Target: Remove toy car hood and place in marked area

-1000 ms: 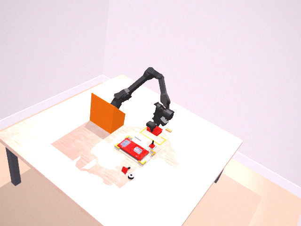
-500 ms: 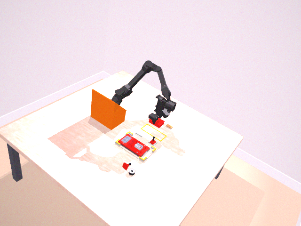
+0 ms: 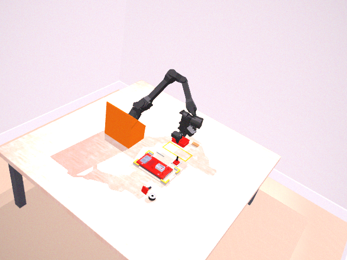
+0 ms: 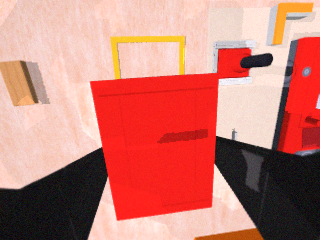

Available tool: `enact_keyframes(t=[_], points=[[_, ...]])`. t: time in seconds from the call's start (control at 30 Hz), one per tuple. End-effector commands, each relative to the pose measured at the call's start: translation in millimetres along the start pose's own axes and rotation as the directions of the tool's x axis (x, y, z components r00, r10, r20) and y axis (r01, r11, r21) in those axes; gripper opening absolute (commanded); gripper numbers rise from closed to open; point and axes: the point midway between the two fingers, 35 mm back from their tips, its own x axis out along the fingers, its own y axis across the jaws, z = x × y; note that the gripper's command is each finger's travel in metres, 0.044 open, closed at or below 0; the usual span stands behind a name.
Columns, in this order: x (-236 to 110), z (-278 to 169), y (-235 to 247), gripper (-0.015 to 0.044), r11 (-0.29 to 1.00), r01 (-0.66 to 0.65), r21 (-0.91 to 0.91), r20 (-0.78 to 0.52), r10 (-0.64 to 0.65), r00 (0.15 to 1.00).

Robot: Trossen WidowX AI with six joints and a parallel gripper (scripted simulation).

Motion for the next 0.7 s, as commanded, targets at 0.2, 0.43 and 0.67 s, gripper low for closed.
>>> enact_keyframes(t=[0.2,0.43,0.67], points=[[10.7,-0.5,-0.9,0.0,1.0,0.001,0.007,-0.003,-0.001,1.0],[17.7,-0.2,-0.9,0.0,1.0,0.001,0.007,-0.003,-0.001,1.0],[24.6,-0.2,-0.9,0.0,1.0,0.001,0.007,-0.003,-0.001,1.0]])
